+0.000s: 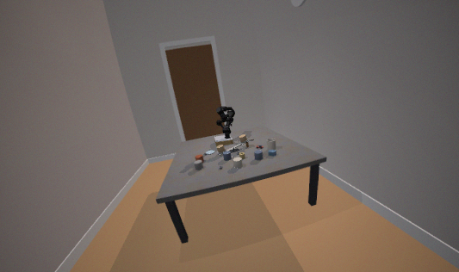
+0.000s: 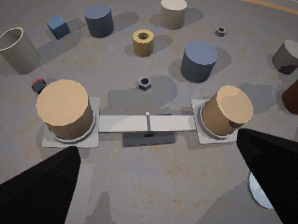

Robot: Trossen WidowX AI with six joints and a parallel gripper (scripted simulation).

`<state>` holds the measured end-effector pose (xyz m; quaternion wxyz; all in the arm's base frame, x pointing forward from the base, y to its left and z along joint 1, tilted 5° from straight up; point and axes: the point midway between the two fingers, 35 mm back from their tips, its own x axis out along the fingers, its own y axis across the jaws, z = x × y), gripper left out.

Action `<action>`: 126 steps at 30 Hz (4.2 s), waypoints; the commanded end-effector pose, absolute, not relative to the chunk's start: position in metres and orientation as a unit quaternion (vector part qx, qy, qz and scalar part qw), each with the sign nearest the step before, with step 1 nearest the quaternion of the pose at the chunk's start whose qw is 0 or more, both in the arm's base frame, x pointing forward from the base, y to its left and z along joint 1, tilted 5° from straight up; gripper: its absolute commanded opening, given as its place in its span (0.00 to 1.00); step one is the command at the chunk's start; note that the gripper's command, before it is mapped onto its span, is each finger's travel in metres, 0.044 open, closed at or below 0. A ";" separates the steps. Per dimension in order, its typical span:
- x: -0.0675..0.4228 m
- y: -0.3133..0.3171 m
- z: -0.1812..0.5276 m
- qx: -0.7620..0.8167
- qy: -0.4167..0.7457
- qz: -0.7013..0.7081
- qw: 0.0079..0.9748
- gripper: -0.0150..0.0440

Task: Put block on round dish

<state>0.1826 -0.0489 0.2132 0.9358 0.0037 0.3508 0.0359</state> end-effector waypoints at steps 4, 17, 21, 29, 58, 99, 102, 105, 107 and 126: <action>0.185 -0.053 0.211 0.038 0.365 0.025 0.930 1.00; 0.213 -0.086 0.209 0.213 0.440 -0.066 0.870 1.00; 0.222 -0.096 0.206 0.261 0.460 -0.099 0.843 1.00; 0.244 -0.117 0.194 0.349 0.491 -0.174 0.779 1.00; 0.315 -0.174 0.112 0.518 0.504 -0.455 0.520 1.00; 0.321 -0.171 0.049 0.518 0.504 -0.455 0.520 1.00; 0.321 -0.171 0.045 0.518 0.504 -0.455 0.520 1.00; 0.321 -0.170 0.040 0.518 0.504 -0.455 0.520 1.00; 0.321 -0.170 0.037 0.518 0.504 -0.455 0.520 1.00; 0.321 -0.170 0.039 0.518 0.504 -0.455 0.520 0.51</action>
